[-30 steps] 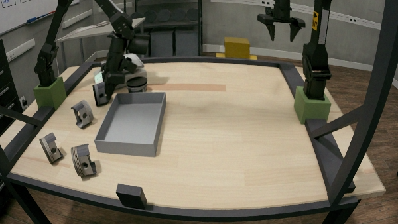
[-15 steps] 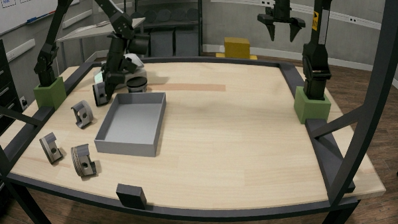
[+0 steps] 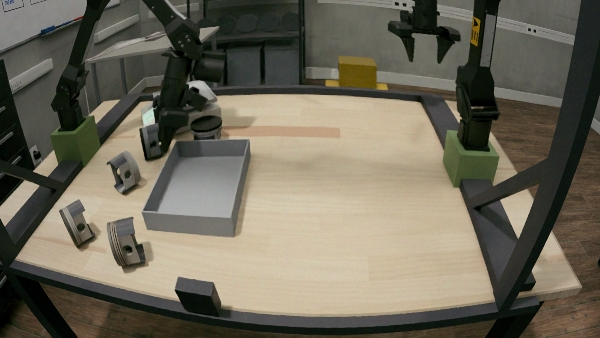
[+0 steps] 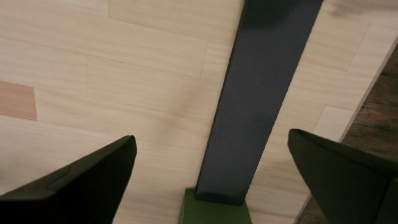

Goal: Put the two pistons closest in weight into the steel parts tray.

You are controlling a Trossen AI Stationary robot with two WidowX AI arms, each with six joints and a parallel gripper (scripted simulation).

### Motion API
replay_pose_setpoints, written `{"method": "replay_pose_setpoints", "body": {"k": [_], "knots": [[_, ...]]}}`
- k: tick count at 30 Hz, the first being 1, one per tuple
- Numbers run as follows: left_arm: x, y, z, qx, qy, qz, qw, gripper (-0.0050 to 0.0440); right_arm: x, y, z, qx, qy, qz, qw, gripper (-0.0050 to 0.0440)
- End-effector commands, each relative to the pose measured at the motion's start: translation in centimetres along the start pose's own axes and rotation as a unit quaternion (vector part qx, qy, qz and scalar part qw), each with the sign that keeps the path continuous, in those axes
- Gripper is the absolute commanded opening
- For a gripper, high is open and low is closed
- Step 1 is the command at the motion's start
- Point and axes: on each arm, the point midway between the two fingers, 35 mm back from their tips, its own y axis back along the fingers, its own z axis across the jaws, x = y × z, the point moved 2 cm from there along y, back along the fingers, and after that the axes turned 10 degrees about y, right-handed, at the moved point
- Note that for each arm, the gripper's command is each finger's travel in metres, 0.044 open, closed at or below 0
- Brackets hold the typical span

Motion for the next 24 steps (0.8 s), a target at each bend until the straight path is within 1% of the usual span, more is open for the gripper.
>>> {"method": "replay_pose_setpoints", "body": {"k": [1, 18, 19, 24], "knots": [[-0.1, 0.2, 0.1, 0.004, -0.001, -0.001, 1.0, 0.0378, -0.5, 0.8, 0.0, 0.002, 0.003, -0.017, 1.0, 0.04], [-0.1, 0.2, 0.1, 0.004, -0.001, -0.001, 1.0, 0.0378, -0.5, 0.8, 0.0, 0.002, 0.003, -0.017, 1.0, 0.04], [0.0, -0.1, 0.4, -0.001, 0.001, 0.007, 1.0, 0.0378, -0.5, 0.8, 0.0, 0.002, 0.003, -0.017, 1.0, 0.04], [-0.4, 1.8, 0.0, 0.007, -0.003, -0.011, 1.0, 0.0378, -0.5, 0.8, 0.0, 0.002, 0.003, -0.017, 1.0, 0.04]]}}
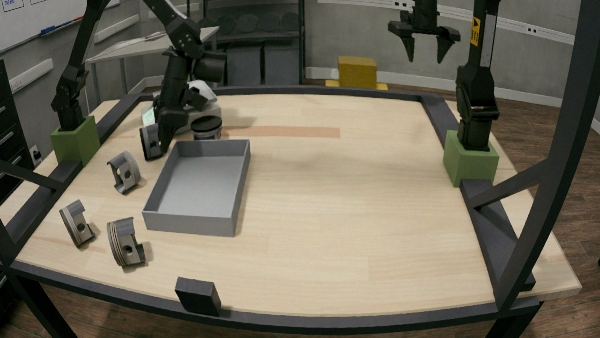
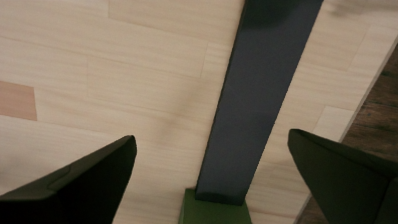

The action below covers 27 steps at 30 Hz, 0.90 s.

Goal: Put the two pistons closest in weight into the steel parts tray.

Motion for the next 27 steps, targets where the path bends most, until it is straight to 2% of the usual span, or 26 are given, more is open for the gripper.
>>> {"method": "replay_pose_setpoints", "body": {"k": [1, 27], "knots": [[-0.5, 1.8, 0.2, 0.005, 0.002, -0.018, 1.0, 0.0378, -0.5, 0.8, 0.0, 0.002, 0.003, -0.017, 1.0, 0.04], [-0.4, 5.7, 0.2, 0.006, 0.002, -0.019, 1.0, 0.0378, -0.5, 0.8, 0.0, 0.002, 0.003, -0.017, 1.0, 0.04]]}}
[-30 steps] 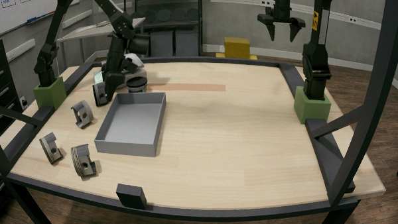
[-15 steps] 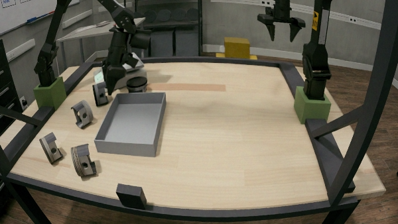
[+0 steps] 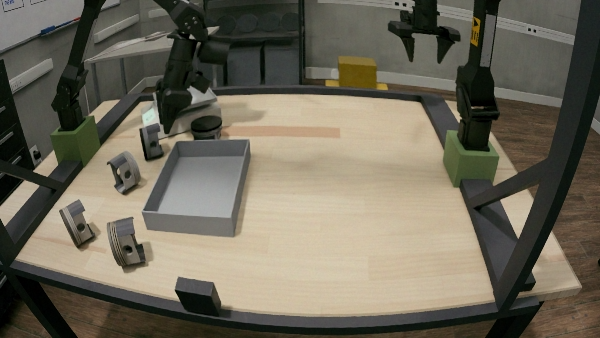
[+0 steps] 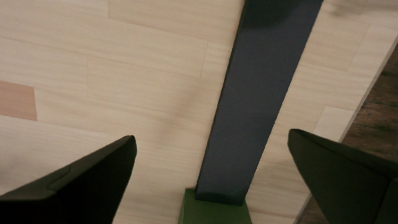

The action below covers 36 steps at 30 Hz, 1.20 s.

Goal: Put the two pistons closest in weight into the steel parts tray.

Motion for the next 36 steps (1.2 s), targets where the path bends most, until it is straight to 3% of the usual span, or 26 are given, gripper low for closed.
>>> {"method": "replay_pose_setpoints", "body": {"k": [1, 12, 30, 36], "knots": [[-0.4, 1.8, -0.3, 0.01, -0.006, -0.022, 1.0, 0.0378, -0.5, 0.8, 0.0, 0.002, 0.003, -0.017, 1.0, 0.04], [-0.3, 3.4, -0.3, 0.009, -0.007, -0.021, 1.0, 0.0378, -0.5, 0.8, 0.0, 0.002, 0.003, -0.017, 1.0, 0.04], [3.1, 10.8, -0.8, 0.009, -0.007, -0.022, 1.0, 0.0378, -0.5, 0.8, 0.0, 0.002, 0.003, -0.017, 1.0, 0.04], [2.9, 10.2, -0.8, 0.003, -0.006, -0.009, 1.0, 0.0378, -0.5, 0.8, 0.0, 0.002, 0.003, -0.017, 1.0, 0.04]]}}
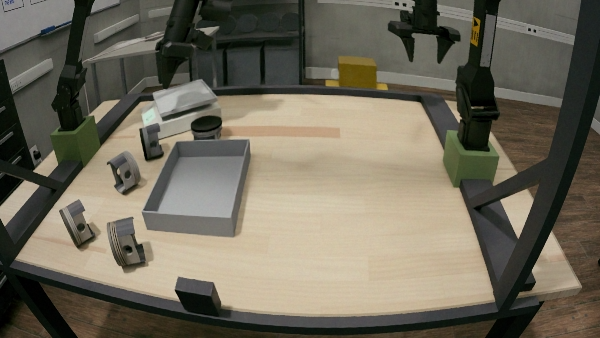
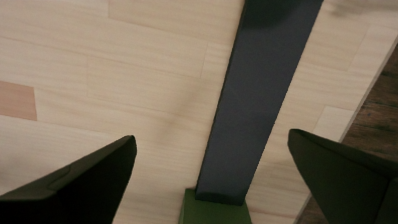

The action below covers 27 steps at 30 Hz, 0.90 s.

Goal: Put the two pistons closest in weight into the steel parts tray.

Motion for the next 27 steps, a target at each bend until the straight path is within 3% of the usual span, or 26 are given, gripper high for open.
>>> {"method": "replay_pose_setpoints", "body": {"k": [1, 14, 16, 22, 27], "knots": [[0.46, 1.06, -0.21, -0.001, -0.018, -0.022, 1.0, 0.0378, -0.49, 0.85, 0.02, 0.002, 0.003, -0.017, 1.0, 0.04], [0.96, 0.72, -0.23, -0.047, -0.134, -0.136, 0.981, 0.0378, -0.49, 0.85, 0.02, 0.002, 0.003, -0.017, 1.0, 0.04], [0.96, 0.72, -0.23, -0.047, -0.134, -0.136, 0.981, 0.0378, -0.49, 0.85, 0.02, 0.002, 0.003, -0.017, 1.0, 0.04], [1.17, 0.58, -0.24, -0.067, -0.189, -0.19, 0.961, 0.0378, -0.49, 0.85, 0.02, 0.002, 0.003, -0.017, 1.0, 0.04], [1.2, 0.47, -0.25, -0.069, -0.195, -0.197, 0.958, 0.0378, -0.49, 0.85, 0.02, 0.002, 0.003, -0.017, 1.0, 0.04]]}}
